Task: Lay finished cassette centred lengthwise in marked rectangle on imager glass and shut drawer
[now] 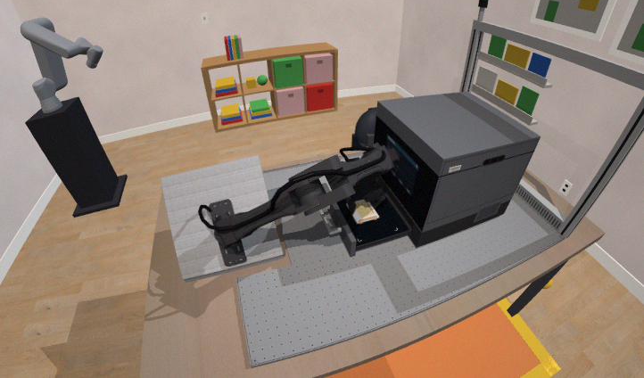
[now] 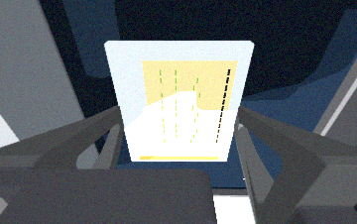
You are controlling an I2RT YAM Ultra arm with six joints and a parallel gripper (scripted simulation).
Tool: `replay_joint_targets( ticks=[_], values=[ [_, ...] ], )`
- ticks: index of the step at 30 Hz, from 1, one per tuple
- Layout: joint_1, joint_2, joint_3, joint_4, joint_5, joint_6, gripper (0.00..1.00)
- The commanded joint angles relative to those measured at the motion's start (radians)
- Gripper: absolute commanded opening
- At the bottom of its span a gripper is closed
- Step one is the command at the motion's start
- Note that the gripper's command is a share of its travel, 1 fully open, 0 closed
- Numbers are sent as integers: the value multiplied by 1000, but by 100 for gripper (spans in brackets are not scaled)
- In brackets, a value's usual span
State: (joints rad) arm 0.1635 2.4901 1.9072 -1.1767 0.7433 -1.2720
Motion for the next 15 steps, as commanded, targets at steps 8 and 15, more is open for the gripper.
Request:
replay_joint_targets(
  ticks=[8, 15],
  values=[
    [25, -33, 7, 4, -6, -11, 0],
    [24, -32, 17, 12, -5, -12, 0]
  ],
)
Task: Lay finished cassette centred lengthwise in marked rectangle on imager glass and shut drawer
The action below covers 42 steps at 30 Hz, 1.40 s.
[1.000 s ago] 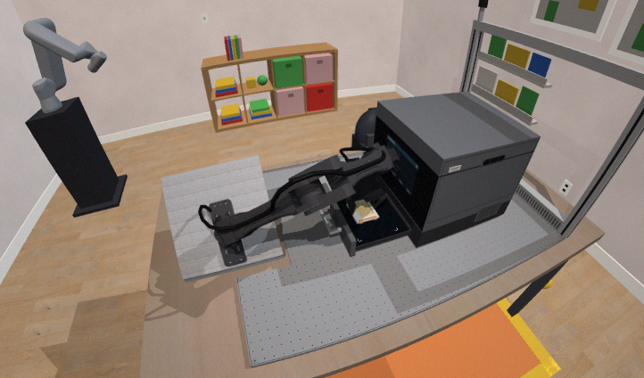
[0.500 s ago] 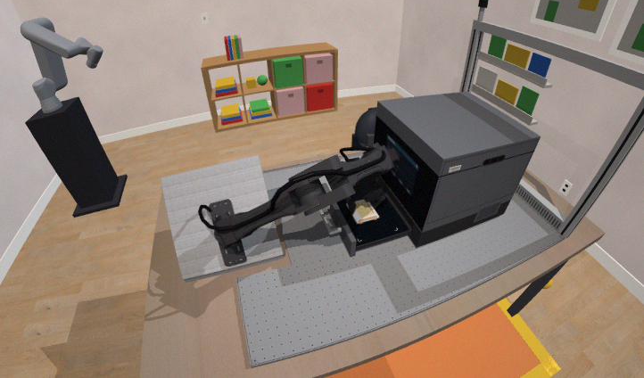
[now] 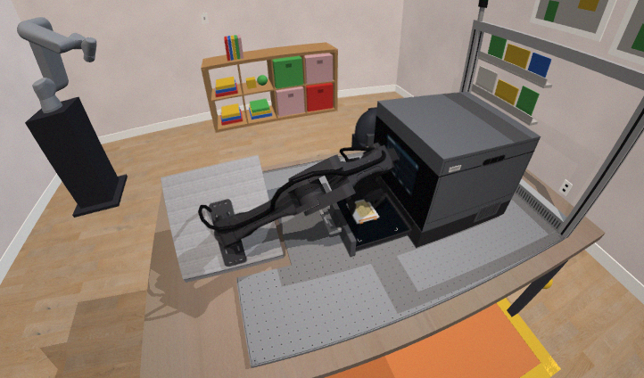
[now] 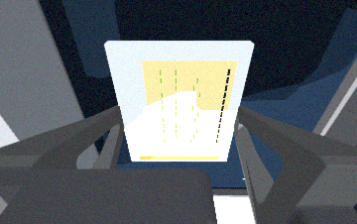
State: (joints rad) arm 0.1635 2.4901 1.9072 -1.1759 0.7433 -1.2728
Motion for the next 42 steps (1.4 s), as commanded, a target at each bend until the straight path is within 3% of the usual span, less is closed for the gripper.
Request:
replay_joint_targets(
  ticks=[1, 42],
  values=[
    [24, -29, 18, 12, -5, -12, 0],
    [-2, 11, -41, 67, 0, -34, 0]
  ],
)
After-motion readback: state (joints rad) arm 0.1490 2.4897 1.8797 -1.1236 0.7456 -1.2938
